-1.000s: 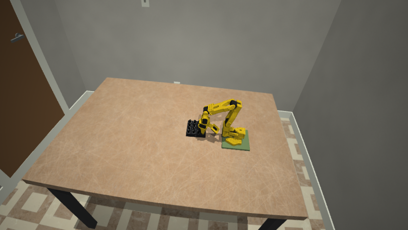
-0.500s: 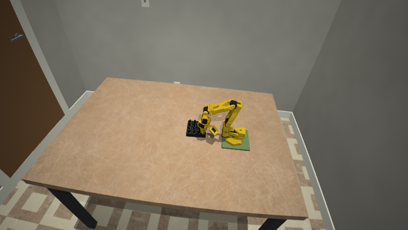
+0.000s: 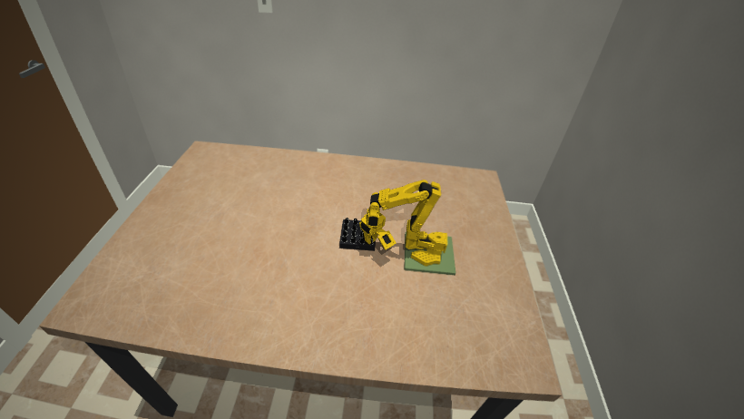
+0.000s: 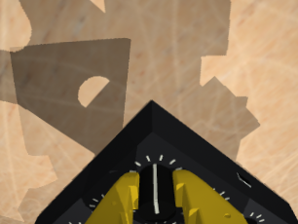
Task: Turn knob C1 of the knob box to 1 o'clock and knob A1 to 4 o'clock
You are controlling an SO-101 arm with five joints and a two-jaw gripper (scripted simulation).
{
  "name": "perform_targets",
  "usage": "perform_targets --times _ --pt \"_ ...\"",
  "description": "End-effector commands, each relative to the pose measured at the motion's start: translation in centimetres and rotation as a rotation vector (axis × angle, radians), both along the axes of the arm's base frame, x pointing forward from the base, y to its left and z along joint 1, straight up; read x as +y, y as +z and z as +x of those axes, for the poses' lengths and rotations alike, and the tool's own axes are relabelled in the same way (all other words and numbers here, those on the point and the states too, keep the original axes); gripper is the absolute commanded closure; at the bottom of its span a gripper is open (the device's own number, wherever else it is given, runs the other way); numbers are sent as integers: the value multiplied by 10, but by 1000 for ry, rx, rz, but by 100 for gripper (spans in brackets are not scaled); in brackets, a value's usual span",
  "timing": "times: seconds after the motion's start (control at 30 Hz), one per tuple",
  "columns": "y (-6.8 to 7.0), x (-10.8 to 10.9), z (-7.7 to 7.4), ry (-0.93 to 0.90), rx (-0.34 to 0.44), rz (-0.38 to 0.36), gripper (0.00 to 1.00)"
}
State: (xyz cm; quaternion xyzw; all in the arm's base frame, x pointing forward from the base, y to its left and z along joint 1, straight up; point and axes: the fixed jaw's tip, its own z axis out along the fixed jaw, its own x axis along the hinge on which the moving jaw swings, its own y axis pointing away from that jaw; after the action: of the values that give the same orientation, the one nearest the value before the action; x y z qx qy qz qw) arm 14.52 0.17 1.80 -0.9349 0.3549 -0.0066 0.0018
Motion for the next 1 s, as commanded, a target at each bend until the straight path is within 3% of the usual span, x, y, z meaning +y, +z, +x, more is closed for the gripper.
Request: perform_targets --times 0.0,0.97 --pt "-1 1 -1 -47 14 2 99" --pt "-1 4 -2 -518 13 5 99"
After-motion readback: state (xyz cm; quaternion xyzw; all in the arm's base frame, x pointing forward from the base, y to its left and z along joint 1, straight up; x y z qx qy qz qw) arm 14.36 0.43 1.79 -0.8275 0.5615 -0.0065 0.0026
